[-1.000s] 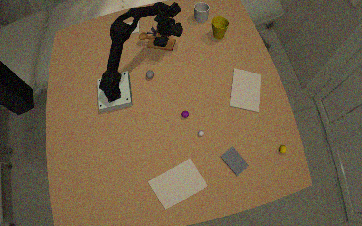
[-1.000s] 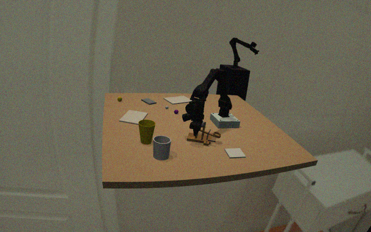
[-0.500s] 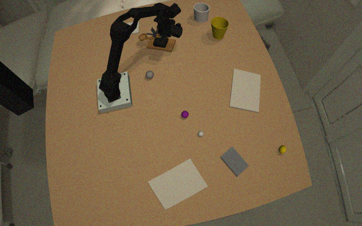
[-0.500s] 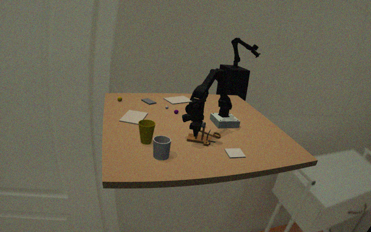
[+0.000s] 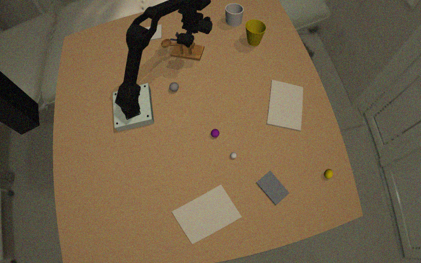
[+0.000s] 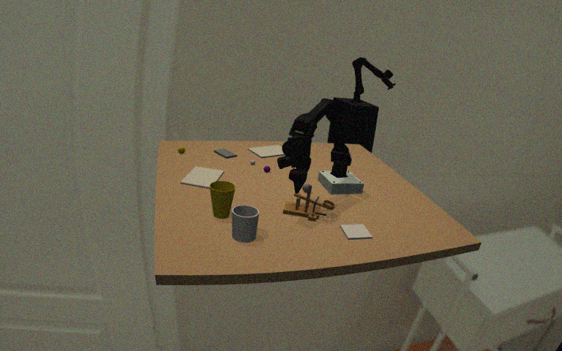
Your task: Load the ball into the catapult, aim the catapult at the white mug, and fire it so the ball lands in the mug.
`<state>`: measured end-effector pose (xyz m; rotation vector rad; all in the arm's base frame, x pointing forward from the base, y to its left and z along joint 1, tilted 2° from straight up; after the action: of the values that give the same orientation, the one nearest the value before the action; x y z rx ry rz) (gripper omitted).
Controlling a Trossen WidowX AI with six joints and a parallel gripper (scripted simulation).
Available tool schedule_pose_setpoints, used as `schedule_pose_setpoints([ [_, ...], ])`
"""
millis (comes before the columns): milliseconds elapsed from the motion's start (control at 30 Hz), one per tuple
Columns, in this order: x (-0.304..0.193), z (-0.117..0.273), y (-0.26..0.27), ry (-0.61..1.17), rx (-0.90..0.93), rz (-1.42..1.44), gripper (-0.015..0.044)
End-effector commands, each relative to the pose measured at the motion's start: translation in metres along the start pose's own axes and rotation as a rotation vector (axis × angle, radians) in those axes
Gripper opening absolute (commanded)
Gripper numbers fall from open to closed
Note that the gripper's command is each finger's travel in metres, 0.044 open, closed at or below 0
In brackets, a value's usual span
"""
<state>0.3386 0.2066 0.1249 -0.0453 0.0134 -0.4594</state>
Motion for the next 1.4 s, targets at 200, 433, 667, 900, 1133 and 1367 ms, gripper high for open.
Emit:
schedule_pose_setpoints([
  [200,0.000,0.024,-0.001,-0.018,0.029,-0.001,0.0440],
  [433,0.000,-0.010,-0.002,-0.020,0.034,-0.002,0.0440],
  [667,0.000,-0.020,-0.002,-0.020,0.034,-0.002,0.0440],
  [900,0.001,-0.031,-0.001,-0.020,0.034,-0.002,0.0440],
  [1133,0.001,-0.043,0.000,-0.020,0.034,-0.002,0.0440],
  [1367,0.001,-0.054,0.000,-0.020,0.034,-0.002,0.0440],
])
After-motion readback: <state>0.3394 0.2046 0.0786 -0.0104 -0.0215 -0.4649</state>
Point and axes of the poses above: the point midway between the two fingers, 35 mm back from their tips, its own z axis back along the fingers, its own y axis across the jaws, x = y × z, the point moved 4 cm from there along z, back along the fingers, and after that the axes turned 9 degrees about z, right-handed, at the moved point
